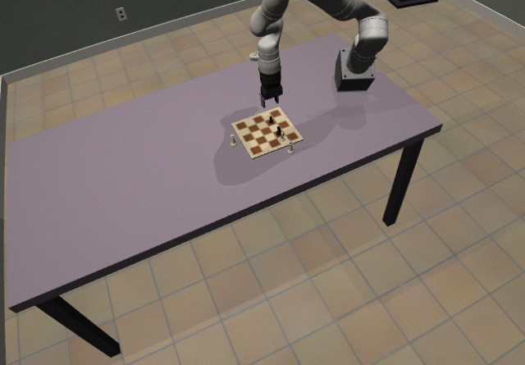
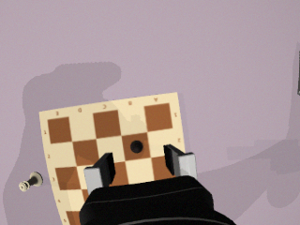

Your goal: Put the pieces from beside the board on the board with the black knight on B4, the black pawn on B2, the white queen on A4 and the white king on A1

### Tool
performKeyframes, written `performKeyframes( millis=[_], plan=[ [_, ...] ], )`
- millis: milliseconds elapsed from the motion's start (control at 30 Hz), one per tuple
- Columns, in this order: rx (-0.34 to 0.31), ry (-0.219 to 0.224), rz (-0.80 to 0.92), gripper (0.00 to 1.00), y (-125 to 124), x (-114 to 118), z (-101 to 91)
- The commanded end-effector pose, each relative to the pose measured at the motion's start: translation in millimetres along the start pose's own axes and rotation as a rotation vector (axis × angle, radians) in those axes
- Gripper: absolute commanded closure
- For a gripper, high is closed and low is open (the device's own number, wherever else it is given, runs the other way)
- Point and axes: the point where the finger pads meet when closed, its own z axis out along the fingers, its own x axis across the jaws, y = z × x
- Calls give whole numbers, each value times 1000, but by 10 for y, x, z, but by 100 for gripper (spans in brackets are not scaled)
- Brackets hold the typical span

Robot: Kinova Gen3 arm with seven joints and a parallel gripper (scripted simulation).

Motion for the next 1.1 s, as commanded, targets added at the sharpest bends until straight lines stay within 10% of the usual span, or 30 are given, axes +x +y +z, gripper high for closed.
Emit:
performKeyframes(
  millis=[0,1067],
  plan=[
    [0,-3,-1,0,-14,-20,-25],
    [2,-2,-1295,0,399,-1809,-135]
  ],
)
